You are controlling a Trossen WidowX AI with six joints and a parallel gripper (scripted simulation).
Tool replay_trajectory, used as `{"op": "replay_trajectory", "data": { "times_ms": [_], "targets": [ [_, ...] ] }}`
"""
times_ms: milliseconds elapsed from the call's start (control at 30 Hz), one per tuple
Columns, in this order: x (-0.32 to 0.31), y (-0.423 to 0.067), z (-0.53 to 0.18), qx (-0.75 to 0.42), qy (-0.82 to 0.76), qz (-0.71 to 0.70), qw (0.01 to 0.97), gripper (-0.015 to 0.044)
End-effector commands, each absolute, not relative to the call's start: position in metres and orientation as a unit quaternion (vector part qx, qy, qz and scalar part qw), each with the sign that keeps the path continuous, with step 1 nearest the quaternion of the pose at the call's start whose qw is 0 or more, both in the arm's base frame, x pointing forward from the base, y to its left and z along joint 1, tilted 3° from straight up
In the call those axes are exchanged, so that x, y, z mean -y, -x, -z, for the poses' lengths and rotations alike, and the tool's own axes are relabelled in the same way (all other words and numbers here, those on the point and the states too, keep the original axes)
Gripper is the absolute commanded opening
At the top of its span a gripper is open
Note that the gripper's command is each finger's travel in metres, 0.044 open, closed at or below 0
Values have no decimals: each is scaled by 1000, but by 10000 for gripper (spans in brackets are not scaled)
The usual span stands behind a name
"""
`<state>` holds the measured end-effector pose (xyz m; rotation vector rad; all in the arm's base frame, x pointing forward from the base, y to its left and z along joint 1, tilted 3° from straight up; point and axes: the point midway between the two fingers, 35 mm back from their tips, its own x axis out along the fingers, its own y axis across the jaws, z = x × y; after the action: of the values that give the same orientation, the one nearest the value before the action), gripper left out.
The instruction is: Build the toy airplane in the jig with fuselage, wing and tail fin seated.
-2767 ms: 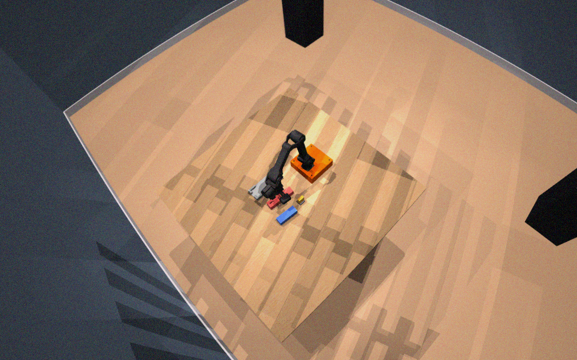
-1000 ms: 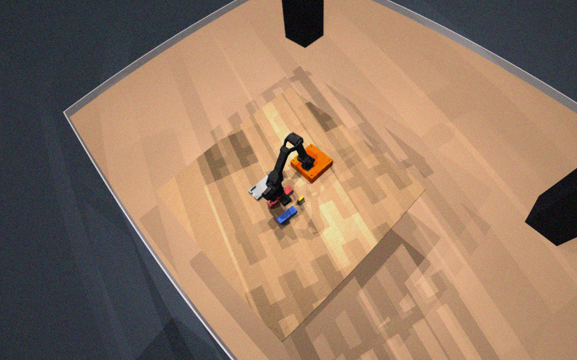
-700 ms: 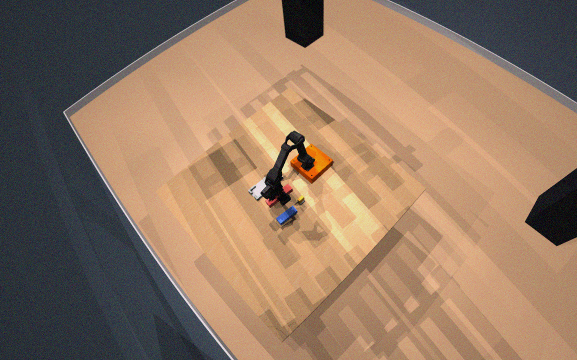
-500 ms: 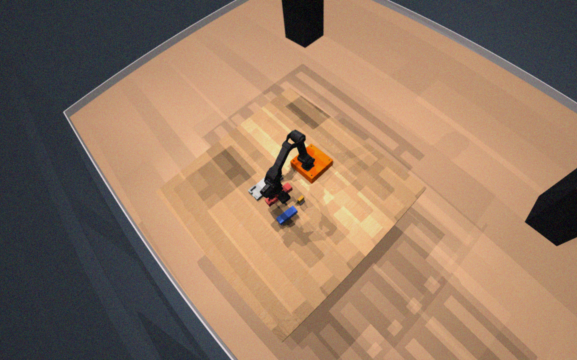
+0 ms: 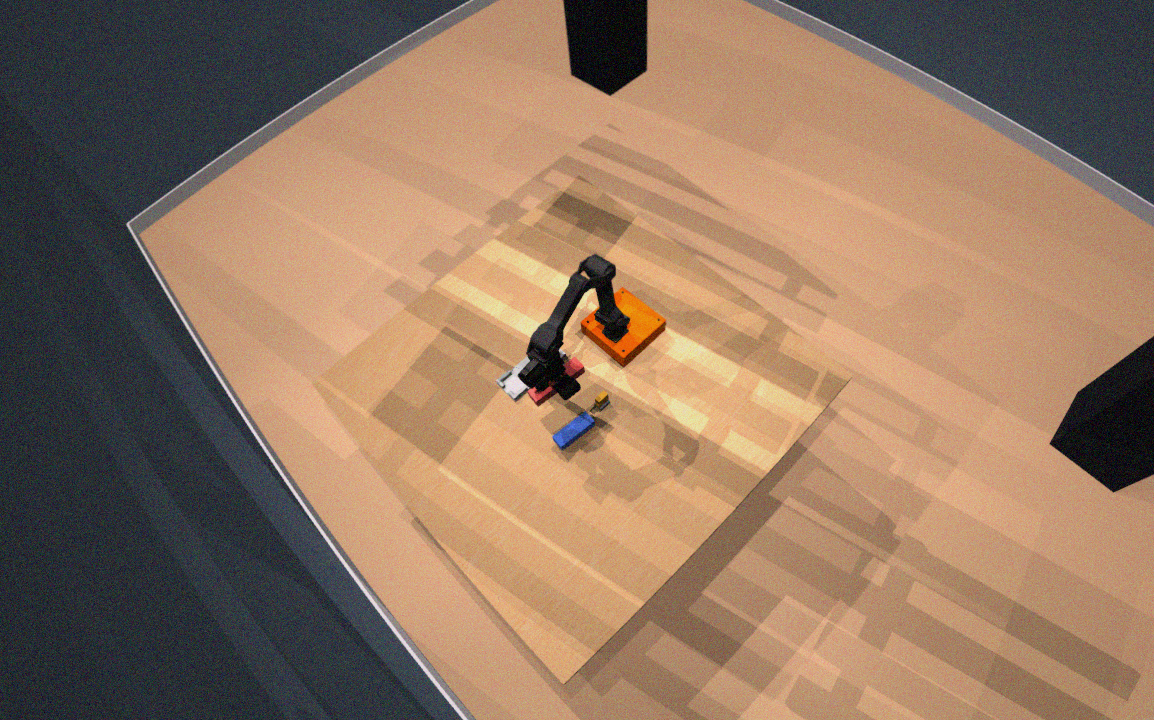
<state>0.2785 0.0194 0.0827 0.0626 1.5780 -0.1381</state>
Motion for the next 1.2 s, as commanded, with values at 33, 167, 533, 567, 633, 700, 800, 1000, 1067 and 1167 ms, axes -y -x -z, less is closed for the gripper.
{"op": "replay_trajectory", "data": {
  "times_ms": [33, 167, 533, 567, 633, 700, 800, 1000, 1067, 1167],
  "targets": [
    [-21, -278, -102, -704, -32, 61, 707, 0],
    [-21, -277, -106, -704, -32, 61, 707, 0],
    [7, -281, -96, -704, -25, 55, 708, 0],
    [10, -282, -94, -704, -25, 55, 708, 0],
    [16, -282, -92, -704, -25, 54, 708, 0],
    [22, -283, -90, -703, -24, 53, 708, 0],
    [31, -283, -86, -703, -23, 51, 709, 0],
    [49, -282, -80, -703, -18, 48, 709, 0],
    [55, -282, -78, -703, -16, 47, 709, 0],
    [64, -281, -74, -704, -13, 45, 709, 0]
  ]
}}
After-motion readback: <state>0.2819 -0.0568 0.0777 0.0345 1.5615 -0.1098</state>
